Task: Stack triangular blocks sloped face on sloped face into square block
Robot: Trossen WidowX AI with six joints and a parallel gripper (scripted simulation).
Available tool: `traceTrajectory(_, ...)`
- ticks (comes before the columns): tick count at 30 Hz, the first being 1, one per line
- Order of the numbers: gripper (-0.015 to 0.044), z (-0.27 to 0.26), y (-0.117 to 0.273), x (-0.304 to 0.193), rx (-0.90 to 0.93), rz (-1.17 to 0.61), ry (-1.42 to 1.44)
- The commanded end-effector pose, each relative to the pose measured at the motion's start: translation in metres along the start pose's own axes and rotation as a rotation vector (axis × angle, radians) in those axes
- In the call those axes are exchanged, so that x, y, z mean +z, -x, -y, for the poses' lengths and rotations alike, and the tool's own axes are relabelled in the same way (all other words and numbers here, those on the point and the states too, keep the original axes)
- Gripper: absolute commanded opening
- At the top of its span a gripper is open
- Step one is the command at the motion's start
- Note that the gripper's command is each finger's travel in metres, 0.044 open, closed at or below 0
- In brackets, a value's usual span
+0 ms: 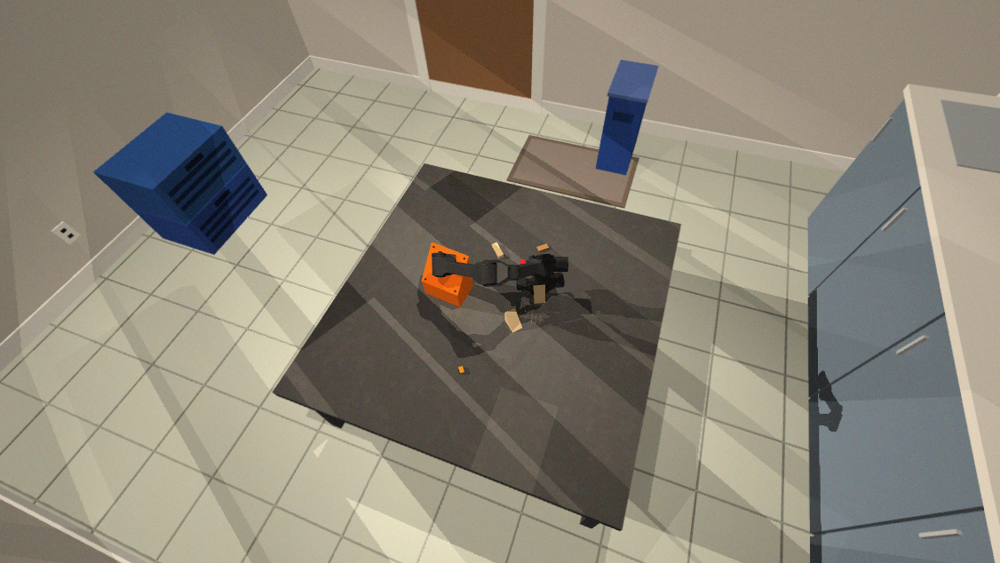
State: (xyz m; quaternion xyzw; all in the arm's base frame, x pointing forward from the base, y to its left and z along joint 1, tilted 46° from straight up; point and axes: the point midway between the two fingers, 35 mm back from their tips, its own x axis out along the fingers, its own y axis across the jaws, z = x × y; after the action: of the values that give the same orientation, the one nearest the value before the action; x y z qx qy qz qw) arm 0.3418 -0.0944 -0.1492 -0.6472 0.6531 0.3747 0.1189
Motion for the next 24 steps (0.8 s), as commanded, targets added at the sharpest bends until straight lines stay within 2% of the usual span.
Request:
traceTrajectory(1, 0.0, 0.0, 0.004, -0.006, -0.002, 0.094, 0.003)
traceTrajectory(24, 0.0, -0.001, 0.007, -0.048, 0.003, 0.693, 0.001)
